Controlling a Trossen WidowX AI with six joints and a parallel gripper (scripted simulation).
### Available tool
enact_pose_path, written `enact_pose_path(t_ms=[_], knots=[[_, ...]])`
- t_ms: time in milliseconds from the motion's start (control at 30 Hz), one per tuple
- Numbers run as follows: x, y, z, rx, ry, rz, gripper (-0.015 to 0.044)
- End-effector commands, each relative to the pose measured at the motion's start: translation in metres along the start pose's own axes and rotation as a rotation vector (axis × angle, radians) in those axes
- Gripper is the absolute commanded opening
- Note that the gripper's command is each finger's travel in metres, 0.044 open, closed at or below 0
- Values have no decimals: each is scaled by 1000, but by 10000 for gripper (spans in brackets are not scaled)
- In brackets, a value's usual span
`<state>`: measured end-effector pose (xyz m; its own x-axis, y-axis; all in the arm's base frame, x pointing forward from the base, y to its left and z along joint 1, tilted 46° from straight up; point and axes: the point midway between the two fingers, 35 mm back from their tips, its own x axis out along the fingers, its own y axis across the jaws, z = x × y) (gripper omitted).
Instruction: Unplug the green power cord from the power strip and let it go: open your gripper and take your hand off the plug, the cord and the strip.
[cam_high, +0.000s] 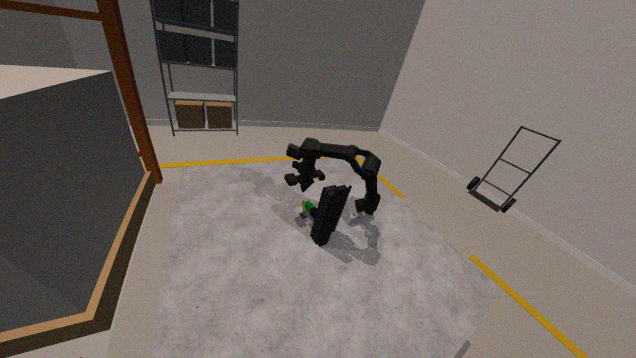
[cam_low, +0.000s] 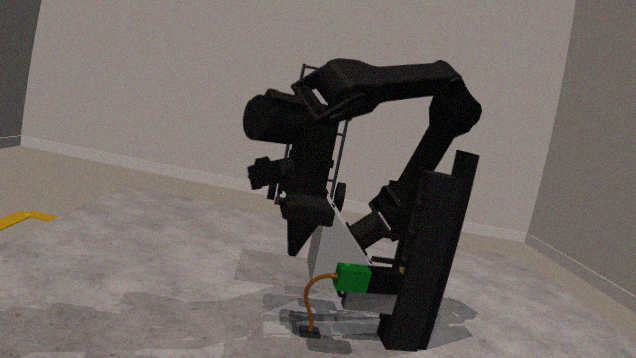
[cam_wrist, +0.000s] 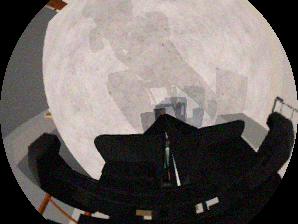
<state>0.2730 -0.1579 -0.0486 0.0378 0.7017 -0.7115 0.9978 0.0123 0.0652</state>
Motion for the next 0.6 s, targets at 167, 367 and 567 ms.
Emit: enact_pose_path(t_ms=[167, 367, 567], knots=[[0, 0, 0, -2, -1, -3, 0], [0, 0, 0, 0, 0, 0, 79], [0, 0, 0, 0, 0, 0, 160]])
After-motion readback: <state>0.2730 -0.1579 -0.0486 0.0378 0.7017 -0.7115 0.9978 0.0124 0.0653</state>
